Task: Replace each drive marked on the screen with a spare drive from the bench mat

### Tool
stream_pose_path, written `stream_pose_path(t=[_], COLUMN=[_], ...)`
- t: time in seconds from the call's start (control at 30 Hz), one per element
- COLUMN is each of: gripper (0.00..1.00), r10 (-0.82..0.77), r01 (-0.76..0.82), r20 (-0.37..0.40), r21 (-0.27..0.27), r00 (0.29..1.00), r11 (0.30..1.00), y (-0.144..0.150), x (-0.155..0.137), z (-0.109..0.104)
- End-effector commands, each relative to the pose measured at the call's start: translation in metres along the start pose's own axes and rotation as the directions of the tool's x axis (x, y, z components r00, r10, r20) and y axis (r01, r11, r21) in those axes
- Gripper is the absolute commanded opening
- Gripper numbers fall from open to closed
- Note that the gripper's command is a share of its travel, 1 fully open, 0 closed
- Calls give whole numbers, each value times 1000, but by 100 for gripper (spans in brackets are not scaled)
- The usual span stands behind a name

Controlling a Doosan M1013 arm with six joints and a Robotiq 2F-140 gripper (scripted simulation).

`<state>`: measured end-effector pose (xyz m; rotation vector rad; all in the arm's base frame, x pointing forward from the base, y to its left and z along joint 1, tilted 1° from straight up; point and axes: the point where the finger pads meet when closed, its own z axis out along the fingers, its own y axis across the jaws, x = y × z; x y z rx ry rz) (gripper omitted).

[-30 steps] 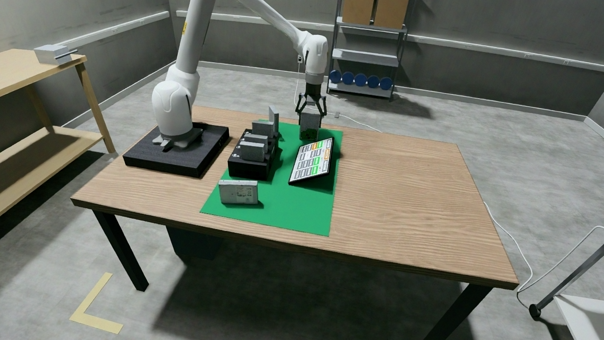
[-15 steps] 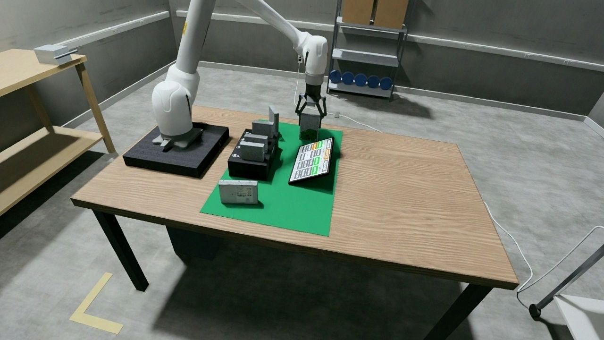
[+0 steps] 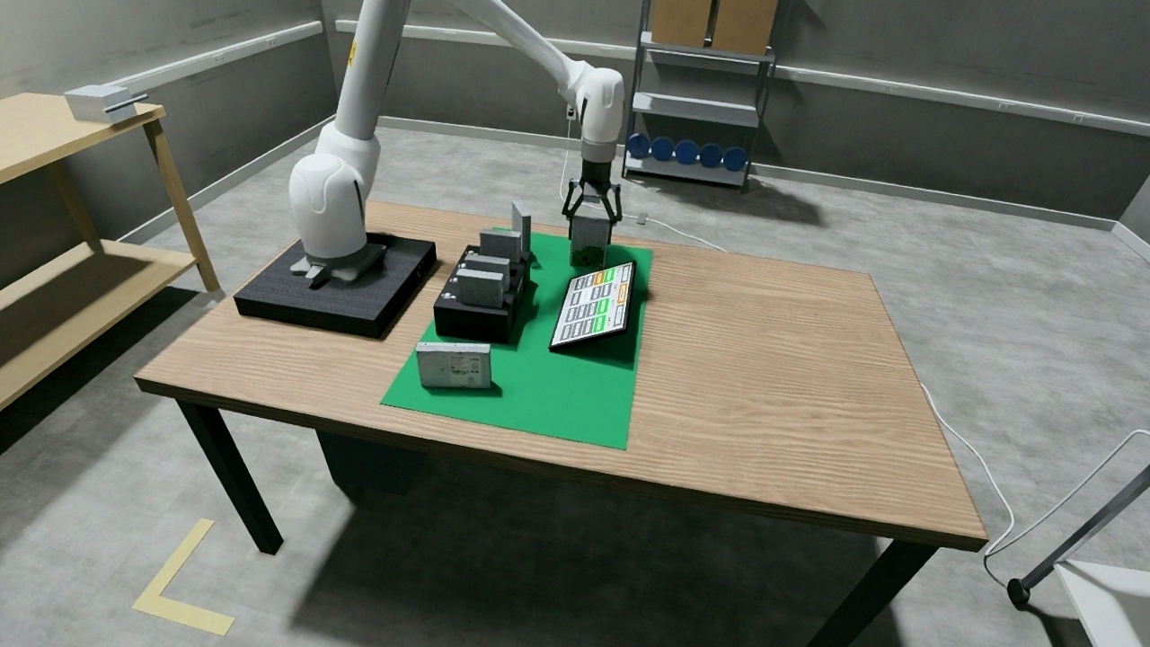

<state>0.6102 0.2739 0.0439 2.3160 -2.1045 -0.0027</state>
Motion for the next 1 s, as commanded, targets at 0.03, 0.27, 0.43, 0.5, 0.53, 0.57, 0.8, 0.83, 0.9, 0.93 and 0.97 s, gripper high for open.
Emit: stream_pose_path(t=[0.03,0.27,0.43,0.5,0.53,0.57,0.8,0.83,0.9,0.93,0.97], gripper=[10,10,89,89,89,89,89,89,89,89,89], r10=[0,0,0,0,0,0,0,0,0,0,0], r01=[0,0,0,0,0,0,0,0,0,0,0], r20=[1,1,1,1,1,1,1,1,1,1,1], r21=[1,1,1,1,1,1,1,1,1,1,1], r00=[1000,1000,1000,1000,1000,1000,1000,1000,1000,1000,1000], r11=[1000,1000,1000,1000,1000,1000,1000,1000,1000,1000,1000], y=[0,0,0,0,0,0,0,0,0,0,0], x=[0,0,0,0,0,0,0,0,0,0,0], z=[-1,-1,-1,-1,-1,-1,-1,-1,-1,-1,-1])
